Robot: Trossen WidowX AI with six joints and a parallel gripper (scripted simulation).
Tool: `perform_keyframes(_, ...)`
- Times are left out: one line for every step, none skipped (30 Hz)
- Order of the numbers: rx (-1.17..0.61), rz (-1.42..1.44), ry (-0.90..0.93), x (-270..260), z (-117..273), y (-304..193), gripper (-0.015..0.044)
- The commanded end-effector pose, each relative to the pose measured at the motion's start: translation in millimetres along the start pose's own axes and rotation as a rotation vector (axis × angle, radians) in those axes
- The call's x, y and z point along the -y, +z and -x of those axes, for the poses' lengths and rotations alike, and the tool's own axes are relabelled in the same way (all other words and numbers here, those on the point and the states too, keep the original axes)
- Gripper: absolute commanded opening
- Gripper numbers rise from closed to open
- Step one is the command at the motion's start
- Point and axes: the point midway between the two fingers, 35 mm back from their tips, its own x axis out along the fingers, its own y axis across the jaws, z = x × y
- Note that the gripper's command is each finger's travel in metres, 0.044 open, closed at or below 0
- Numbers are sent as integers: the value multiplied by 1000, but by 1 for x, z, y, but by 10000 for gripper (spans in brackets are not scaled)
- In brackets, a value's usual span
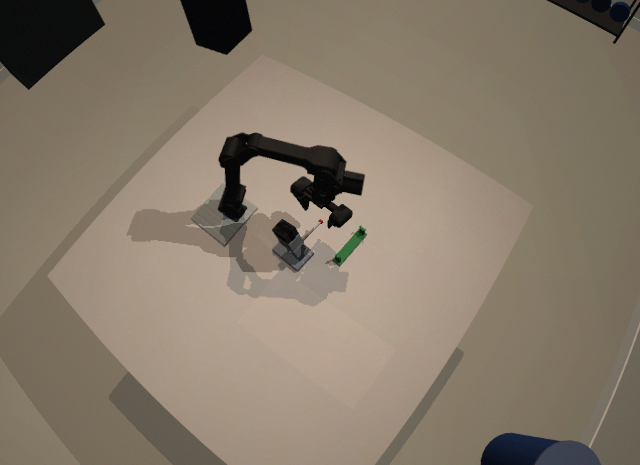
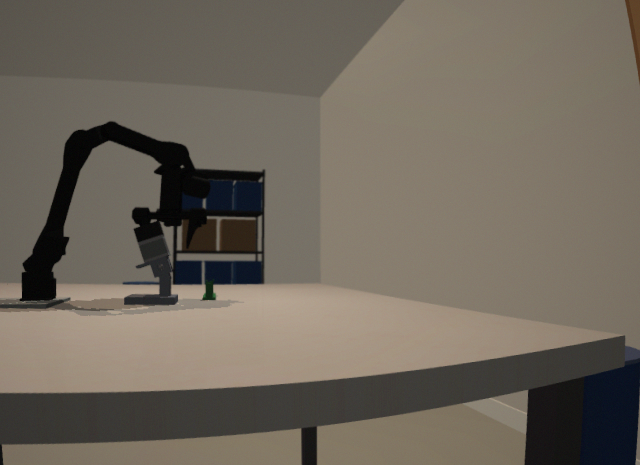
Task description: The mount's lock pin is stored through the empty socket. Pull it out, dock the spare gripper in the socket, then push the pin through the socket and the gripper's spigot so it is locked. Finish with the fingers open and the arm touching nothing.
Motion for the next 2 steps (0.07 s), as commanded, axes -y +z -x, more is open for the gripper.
perform_keyframes(1,2,-1,0,0,0,440)
perform_keyframes(1,2,-1,0,0,0,440)
